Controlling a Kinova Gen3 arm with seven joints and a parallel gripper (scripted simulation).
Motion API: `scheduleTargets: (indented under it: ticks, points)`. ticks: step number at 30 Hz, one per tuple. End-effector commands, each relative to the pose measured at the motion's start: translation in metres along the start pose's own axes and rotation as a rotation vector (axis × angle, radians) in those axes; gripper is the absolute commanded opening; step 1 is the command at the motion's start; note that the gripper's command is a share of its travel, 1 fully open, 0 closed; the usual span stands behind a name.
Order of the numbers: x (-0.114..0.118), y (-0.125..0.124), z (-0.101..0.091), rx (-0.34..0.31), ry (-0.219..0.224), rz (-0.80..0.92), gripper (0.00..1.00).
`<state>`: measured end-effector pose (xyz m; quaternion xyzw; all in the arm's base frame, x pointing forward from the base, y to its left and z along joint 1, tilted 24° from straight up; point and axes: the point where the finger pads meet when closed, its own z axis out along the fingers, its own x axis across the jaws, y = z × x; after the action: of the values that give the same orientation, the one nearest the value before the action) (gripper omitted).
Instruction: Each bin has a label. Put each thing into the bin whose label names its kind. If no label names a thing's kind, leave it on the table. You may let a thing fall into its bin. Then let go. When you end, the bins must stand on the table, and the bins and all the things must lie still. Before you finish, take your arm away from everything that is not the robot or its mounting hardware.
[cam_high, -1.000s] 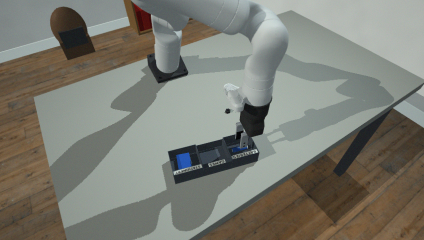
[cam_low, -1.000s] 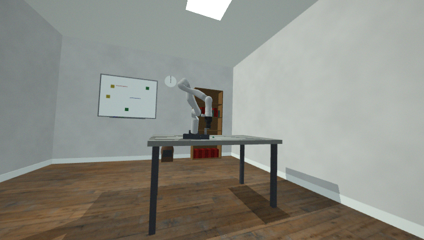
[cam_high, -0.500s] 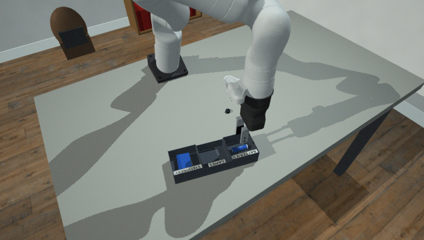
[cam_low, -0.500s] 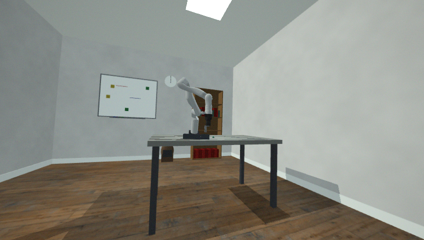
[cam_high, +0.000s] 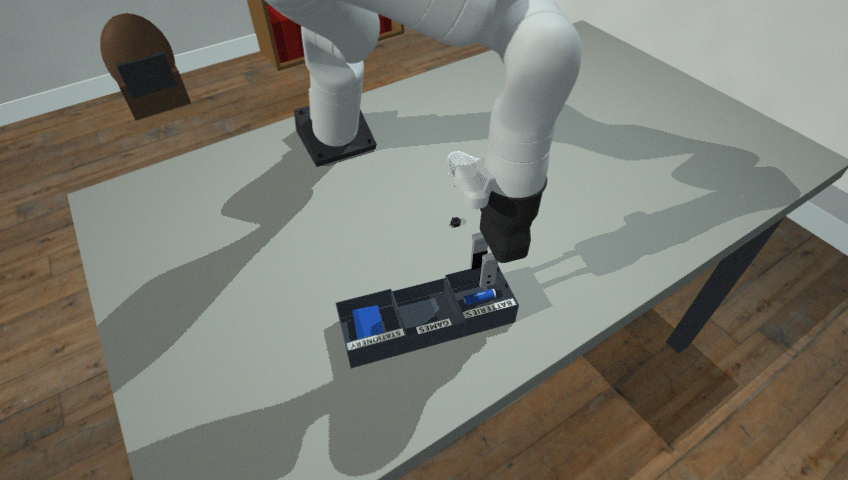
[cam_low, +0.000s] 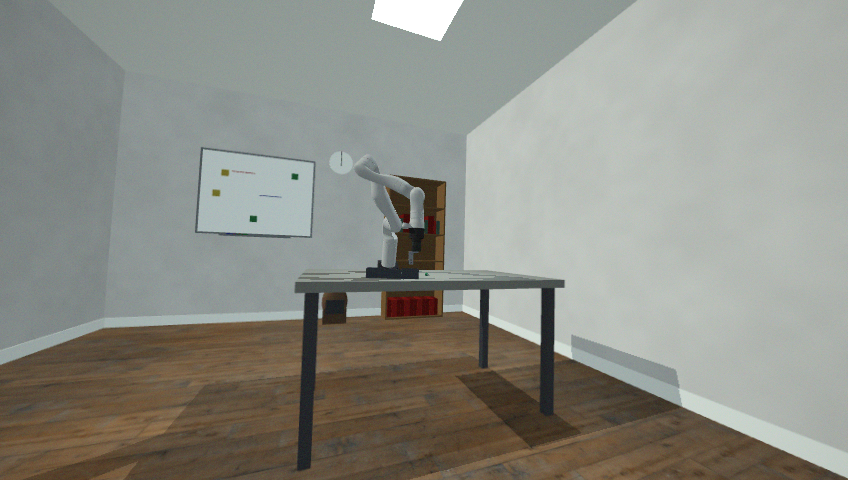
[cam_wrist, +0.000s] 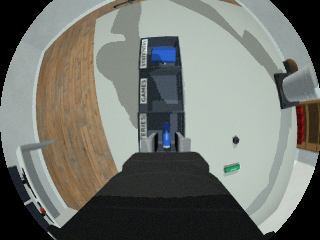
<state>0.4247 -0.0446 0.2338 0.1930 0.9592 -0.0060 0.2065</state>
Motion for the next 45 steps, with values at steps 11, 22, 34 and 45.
scheduleTargets:
  ticks: [11,22,34,45]
  points:
    - [-0.001,-0.001,-0.001,0.003,-0.001,0.0,0.6]
    - [-0.001,-0.004,-0.002,0.006,0.0,-0.005,0.6]
    - [0.048,0.026,-0.004,0.009,-0.006,-0.336,0.6]
    - [0.112,0.062,-0.006,0.012,-0.002,-0.715,0.6]
